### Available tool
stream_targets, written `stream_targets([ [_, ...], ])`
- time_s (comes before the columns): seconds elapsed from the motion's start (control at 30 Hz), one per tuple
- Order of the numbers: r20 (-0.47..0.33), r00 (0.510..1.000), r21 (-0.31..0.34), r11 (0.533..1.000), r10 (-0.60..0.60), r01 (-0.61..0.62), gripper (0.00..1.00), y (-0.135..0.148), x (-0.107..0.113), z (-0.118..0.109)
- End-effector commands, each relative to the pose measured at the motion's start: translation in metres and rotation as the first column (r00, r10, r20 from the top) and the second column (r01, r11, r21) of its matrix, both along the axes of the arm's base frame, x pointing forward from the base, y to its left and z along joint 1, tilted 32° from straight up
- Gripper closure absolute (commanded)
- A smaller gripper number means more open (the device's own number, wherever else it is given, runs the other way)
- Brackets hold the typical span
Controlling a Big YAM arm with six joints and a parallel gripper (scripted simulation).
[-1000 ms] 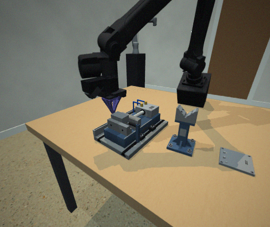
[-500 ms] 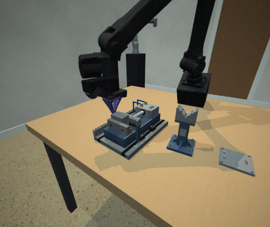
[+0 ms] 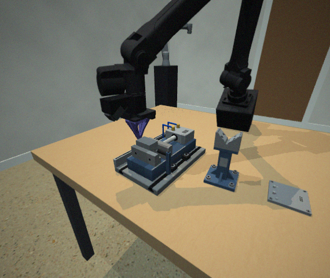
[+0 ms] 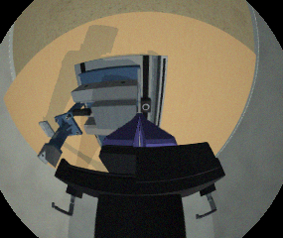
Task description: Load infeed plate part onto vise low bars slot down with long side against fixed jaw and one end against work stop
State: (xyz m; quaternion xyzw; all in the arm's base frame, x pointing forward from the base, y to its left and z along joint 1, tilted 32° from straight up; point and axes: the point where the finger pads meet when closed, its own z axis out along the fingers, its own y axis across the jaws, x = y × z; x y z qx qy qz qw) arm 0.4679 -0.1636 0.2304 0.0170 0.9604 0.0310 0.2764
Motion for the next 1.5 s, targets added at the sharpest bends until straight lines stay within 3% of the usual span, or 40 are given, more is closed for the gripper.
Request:
stream_targets([
  [0.0, 0.021, 1.0, -0.004, 1.0, 0.016, -0.016, 1.0, 0.012, 0.005, 0.007],
  [1.47, 0.023, 1.0, -0.005, 1.0, 0.017, -0.017, 1.0, 0.023, 0.006, 0.008],
])
